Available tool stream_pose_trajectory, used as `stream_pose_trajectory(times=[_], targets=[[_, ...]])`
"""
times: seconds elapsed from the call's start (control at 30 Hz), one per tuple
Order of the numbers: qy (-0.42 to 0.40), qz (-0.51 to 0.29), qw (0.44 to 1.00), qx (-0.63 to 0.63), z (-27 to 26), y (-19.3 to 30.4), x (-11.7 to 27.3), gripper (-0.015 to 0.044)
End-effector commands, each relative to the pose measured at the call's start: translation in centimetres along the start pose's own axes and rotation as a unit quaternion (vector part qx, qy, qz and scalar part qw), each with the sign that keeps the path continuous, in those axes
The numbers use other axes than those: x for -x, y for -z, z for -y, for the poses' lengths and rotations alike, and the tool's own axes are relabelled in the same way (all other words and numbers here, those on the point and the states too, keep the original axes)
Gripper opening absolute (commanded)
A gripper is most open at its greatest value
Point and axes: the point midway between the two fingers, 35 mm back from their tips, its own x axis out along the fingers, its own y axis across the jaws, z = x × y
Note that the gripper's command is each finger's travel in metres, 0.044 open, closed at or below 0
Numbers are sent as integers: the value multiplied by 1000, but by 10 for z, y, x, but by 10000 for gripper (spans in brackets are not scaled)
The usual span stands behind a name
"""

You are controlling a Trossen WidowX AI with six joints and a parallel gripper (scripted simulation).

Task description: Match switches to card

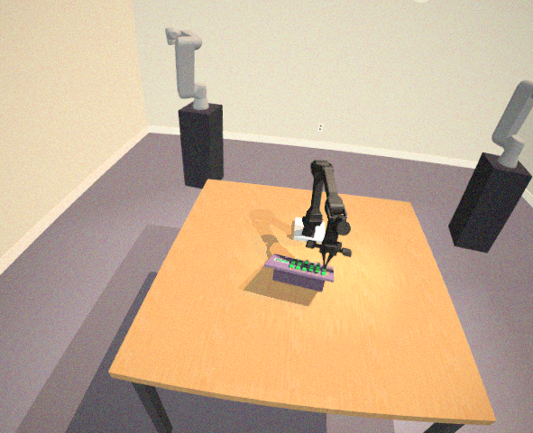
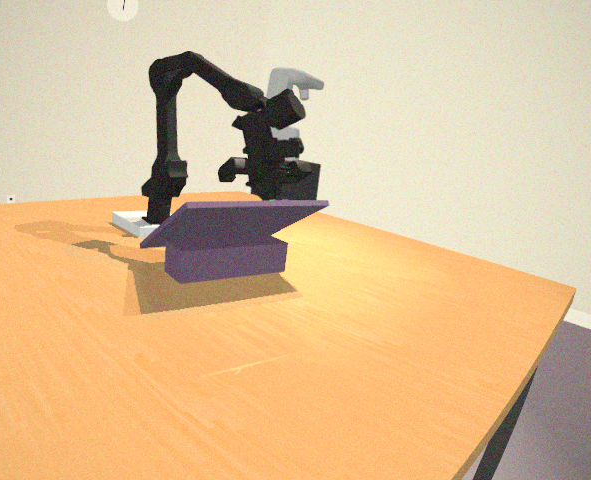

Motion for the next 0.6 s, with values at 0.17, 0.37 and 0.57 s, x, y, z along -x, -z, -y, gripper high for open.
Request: stream_pose_trajectory(times=[0.17,0.37,0.57], targets=[[-2,-1,1000,2,-1,0,-2,0],[-2,-1,1000,2,-1,0,-3,0],[-2,-1,1000,2,-1,0,-3,0]])
